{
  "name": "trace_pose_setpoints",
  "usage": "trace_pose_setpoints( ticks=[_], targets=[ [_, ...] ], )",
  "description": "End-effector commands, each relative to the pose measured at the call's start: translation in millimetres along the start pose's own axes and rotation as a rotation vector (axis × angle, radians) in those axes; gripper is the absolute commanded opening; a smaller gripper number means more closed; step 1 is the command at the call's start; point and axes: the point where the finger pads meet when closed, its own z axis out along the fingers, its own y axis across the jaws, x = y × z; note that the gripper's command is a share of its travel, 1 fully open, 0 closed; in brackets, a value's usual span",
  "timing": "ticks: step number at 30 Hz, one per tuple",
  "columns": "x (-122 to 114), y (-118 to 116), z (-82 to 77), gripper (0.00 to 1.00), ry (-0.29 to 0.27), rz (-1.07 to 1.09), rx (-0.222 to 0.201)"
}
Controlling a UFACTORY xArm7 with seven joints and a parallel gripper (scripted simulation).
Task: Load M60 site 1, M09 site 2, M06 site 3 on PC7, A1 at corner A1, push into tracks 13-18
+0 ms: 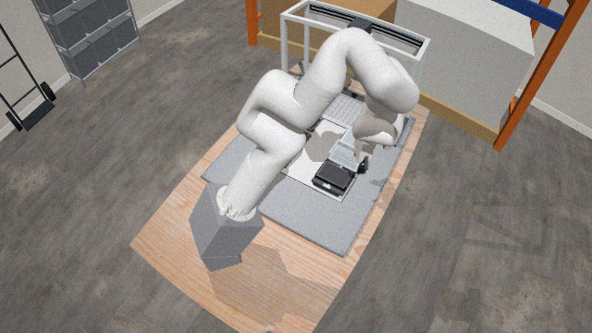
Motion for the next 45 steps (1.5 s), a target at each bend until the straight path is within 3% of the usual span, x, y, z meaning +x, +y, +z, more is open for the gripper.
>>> trace_pose_setpoints(
  ticks=[1, 28, 45],
  targets=[
    [-26, 13, -1.4, 0.82, 0.03, -0.197, 0.002],
    [-132, 60, 2.0, 0.82, 0.029, -0.963, -0.01],
    [-132, 60, 1.9, 0.82, 0.028, -1.001, -0.011]
  ],
)
